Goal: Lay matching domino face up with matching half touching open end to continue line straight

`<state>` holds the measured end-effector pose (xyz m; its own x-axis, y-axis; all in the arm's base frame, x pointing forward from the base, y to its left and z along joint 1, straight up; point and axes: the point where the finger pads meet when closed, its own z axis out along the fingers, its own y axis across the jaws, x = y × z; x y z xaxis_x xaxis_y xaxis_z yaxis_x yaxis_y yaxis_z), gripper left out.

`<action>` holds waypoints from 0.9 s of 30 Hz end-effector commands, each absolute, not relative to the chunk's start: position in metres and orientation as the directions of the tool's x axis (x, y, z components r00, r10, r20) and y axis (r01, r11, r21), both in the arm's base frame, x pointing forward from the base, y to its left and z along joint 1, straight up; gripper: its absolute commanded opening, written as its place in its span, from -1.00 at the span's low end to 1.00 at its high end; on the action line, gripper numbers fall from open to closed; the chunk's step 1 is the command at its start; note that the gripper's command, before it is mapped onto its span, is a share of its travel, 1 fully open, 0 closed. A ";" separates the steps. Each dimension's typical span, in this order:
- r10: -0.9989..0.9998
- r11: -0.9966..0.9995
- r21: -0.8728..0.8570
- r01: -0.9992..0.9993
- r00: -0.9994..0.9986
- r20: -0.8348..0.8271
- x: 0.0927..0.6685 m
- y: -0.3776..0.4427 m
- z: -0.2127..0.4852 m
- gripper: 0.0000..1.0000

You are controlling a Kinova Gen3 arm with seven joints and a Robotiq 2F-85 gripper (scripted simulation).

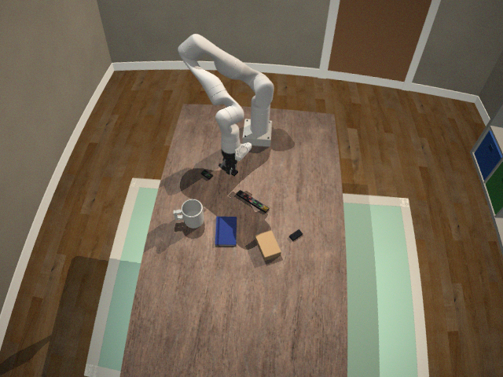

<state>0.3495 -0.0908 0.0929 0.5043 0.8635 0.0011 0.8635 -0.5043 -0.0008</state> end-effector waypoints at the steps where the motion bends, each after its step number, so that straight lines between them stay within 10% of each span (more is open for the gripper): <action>1: 0.864 -0.504 0.000 0.864 0.504 0.001 0.350 -0.091 0.093 -0.39; 27: 0.865 -0.502 0.001 0.865 0.502 0.001 0.350 -0.092 0.070 -0.39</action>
